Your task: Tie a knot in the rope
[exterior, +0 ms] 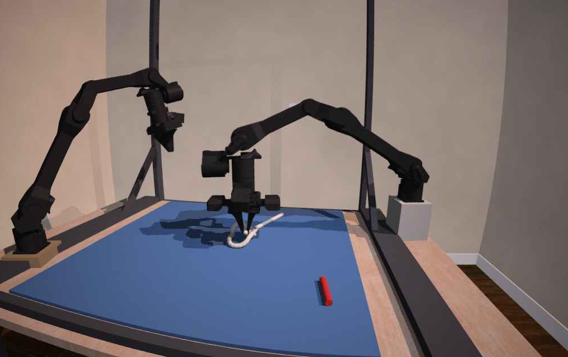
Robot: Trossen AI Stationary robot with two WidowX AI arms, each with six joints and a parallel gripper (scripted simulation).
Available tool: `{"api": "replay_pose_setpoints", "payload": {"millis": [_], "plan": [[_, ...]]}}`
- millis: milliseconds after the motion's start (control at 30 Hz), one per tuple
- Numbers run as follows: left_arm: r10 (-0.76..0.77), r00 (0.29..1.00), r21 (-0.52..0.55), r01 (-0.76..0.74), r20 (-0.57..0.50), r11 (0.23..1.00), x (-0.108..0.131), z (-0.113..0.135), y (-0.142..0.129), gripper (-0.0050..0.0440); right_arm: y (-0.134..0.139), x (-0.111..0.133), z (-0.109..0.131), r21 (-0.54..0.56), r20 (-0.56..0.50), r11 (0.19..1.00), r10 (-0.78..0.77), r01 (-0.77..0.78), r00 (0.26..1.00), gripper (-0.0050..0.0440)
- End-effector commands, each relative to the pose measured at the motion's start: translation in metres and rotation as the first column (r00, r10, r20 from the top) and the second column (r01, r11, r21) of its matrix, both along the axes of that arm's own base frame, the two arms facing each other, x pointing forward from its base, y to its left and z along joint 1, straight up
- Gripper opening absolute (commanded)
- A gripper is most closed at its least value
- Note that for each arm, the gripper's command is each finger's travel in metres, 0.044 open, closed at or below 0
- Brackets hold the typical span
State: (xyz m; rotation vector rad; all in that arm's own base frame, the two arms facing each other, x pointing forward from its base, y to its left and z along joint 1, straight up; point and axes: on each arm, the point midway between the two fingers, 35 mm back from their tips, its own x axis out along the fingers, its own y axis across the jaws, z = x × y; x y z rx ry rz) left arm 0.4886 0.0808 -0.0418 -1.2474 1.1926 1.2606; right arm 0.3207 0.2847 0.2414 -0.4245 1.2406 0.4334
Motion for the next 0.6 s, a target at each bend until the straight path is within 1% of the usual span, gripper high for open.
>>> {"api": "replay_pose_setpoints", "payload": {"millis": [0, 167, 400, 567], "plan": [[-0.006, 0.998, 0.009, 0.005, 0.062, 1.0, 0.011, 0.023, 0.0, 0.0035, -0.002, -0.002, 0.011, 0.019, 0.023, 1.0, -0.004, 0.003, 1.0, 0.01], [-0.004, 0.996, 0.006, 0.004, 0.089, 1.0, 0.016, 0.023, -0.004, 0.0035, -0.002, -0.002, 0.011, 0.019, 0.023, 1.0, -0.004, 0.003, 1.0, 0.01], [0.002, 0.982, -0.009, 0.0, 0.191, 1.0, 0.034, 0.023, -0.022, 0.0035, -0.002, -0.002, 0.011, 0.019, 0.023, 1.0, -0.004, 0.003, 1.0, 0.01], [0.004, 0.974, -0.015, 0.0, 0.225, 1.0, 0.04, 0.023, -0.028, 0.0035, -0.002, -0.002, 0.011, 0.019, 0.023, 1.0, -0.004, 0.003, 1.0, 0.01]]}}
